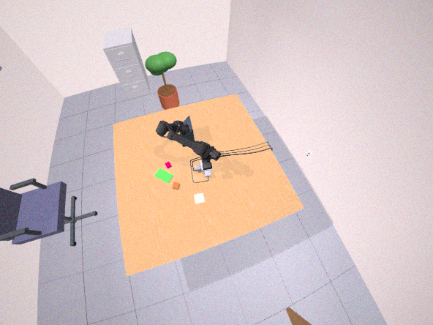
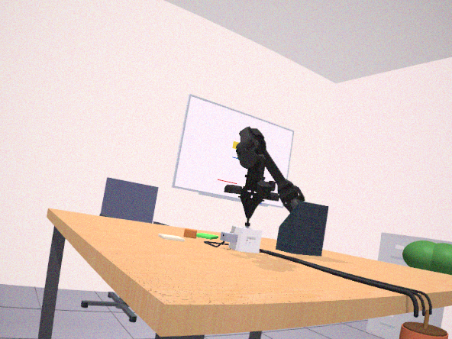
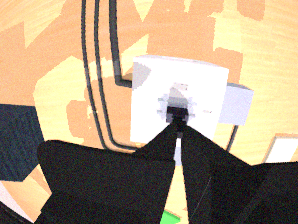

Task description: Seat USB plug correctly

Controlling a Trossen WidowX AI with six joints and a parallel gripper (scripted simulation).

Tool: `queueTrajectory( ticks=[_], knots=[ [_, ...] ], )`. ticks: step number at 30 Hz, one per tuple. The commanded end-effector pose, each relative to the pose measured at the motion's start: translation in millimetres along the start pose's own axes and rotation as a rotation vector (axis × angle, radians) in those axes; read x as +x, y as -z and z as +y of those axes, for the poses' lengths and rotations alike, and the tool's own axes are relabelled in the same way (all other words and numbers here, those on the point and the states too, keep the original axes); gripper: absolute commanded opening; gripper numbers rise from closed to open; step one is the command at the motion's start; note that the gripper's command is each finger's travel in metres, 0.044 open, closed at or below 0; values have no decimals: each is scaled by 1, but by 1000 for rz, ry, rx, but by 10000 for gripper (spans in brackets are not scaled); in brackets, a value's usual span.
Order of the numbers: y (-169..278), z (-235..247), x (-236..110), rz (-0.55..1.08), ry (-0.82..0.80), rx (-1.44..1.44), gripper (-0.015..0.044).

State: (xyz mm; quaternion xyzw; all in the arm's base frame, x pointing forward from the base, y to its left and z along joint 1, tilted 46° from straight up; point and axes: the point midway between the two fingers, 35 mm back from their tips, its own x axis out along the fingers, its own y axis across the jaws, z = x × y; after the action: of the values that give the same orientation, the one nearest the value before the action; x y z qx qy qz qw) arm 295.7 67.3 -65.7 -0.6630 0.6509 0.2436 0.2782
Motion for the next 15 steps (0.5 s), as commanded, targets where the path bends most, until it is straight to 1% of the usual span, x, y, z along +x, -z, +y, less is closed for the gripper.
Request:
queueTrajectory(
  ticks=[1, 15],
  knots=[
    [0, 0, 1, 2, 3, -3, 0],
    [0, 0, 2, 2, 3, -3, 0]
  ],
)
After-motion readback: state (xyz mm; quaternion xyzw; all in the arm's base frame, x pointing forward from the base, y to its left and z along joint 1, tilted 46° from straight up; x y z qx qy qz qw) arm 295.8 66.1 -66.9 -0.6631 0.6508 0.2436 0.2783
